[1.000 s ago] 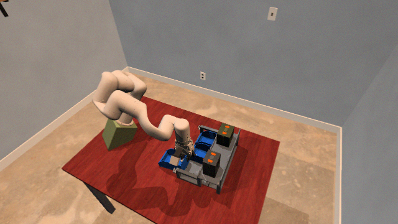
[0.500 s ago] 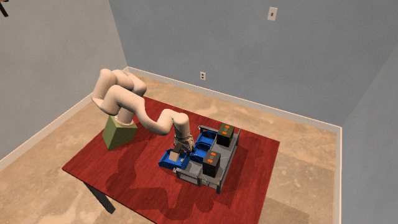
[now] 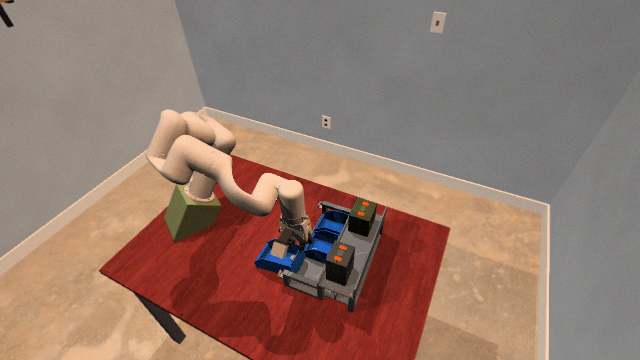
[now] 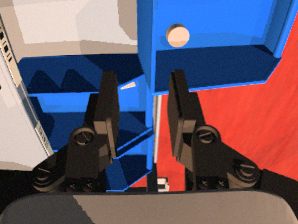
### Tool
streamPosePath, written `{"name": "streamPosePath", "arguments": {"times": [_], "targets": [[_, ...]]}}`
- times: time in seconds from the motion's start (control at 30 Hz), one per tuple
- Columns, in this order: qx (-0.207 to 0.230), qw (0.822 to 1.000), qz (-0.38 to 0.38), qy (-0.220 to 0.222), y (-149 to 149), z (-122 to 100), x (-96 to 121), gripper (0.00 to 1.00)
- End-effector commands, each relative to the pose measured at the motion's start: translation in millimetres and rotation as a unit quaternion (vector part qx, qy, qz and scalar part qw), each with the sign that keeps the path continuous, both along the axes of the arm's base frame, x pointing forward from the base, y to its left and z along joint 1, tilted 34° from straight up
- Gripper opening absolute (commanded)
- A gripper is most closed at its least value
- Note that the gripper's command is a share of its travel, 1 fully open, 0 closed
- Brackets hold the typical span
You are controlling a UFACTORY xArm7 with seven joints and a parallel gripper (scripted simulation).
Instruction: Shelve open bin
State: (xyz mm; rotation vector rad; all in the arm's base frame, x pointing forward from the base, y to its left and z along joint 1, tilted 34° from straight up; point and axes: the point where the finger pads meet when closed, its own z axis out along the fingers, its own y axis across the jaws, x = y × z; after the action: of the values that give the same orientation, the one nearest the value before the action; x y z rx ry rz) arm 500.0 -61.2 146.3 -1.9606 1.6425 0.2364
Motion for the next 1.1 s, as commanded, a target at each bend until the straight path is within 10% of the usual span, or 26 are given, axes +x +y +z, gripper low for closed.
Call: {"name": "streamPosePath", "arguments": {"times": [0.0,0.83,1.07], "targets": [[0.000,1.000,-0.001,-0.002,-1.3,1.6,0.9,0.33],[0.000,1.000,-0.002,-0.002,1.1,-23.7,-42.1,0.33],[-0.001,1.000,-0.001,-0.002,3.5,-48.5,-84.1,0.33]]}}
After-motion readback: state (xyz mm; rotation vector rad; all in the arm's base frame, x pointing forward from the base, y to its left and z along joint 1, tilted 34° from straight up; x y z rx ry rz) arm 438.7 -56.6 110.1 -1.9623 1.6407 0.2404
